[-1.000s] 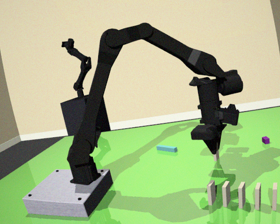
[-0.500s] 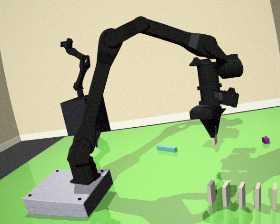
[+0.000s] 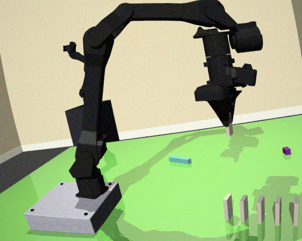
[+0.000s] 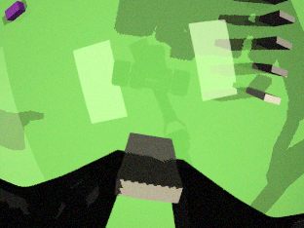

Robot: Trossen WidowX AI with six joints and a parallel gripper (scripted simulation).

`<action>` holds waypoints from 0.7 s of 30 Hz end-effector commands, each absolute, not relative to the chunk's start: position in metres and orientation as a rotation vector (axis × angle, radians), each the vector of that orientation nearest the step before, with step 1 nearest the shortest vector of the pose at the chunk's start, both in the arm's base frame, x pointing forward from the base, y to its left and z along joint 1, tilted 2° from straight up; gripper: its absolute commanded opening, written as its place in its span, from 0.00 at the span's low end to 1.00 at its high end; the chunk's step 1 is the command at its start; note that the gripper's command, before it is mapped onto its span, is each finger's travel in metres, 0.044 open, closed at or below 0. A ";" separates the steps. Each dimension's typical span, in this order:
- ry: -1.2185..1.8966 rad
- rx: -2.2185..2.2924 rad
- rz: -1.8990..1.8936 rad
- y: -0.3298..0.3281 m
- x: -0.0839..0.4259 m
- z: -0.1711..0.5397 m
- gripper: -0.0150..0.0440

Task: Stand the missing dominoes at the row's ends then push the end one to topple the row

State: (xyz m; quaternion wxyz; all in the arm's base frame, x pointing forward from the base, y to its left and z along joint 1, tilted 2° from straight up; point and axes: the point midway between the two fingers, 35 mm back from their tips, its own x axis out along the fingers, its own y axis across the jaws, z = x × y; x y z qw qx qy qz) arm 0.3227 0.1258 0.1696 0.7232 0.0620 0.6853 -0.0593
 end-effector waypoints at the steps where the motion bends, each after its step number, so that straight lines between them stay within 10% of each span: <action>1: 1.500 0.147 -0.136 0.071 0.320 0.174 0.44; 21: 1.498 0.147 -0.148 -0.011 0.308 0.129 0.44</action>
